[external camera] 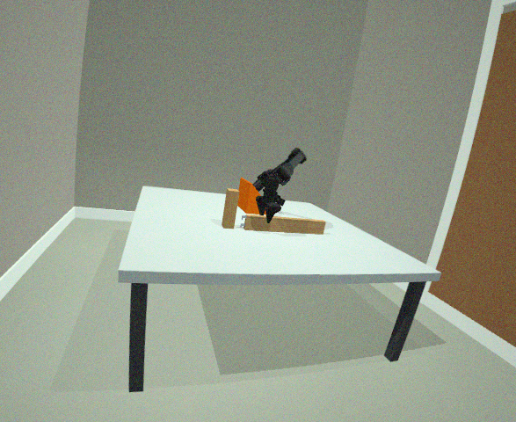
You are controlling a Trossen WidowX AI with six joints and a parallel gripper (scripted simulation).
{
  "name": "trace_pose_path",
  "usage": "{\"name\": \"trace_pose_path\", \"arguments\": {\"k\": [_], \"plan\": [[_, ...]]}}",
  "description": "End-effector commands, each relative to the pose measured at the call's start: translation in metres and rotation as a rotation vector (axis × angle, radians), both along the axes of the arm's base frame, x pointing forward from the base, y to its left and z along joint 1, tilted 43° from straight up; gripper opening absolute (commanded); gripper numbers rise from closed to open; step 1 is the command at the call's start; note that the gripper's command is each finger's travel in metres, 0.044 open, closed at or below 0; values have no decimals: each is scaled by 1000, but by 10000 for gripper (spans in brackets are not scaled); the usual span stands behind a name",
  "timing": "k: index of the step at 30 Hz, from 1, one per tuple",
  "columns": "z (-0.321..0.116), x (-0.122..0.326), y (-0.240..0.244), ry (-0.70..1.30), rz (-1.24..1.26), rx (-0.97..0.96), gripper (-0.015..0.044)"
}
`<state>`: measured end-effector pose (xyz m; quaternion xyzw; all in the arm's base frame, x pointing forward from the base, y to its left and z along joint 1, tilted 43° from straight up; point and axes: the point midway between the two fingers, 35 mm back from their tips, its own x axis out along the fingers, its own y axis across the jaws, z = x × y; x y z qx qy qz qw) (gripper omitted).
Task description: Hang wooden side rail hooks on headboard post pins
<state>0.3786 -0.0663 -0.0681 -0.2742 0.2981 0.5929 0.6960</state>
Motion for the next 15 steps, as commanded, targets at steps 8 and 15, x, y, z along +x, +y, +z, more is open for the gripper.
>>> {"name": "trace_pose_path", "arguments": {"k": [8,15], "plan": [[-15,0,15,7,-1,10,440],[-23,1,22,7,-1,11,440]]}}
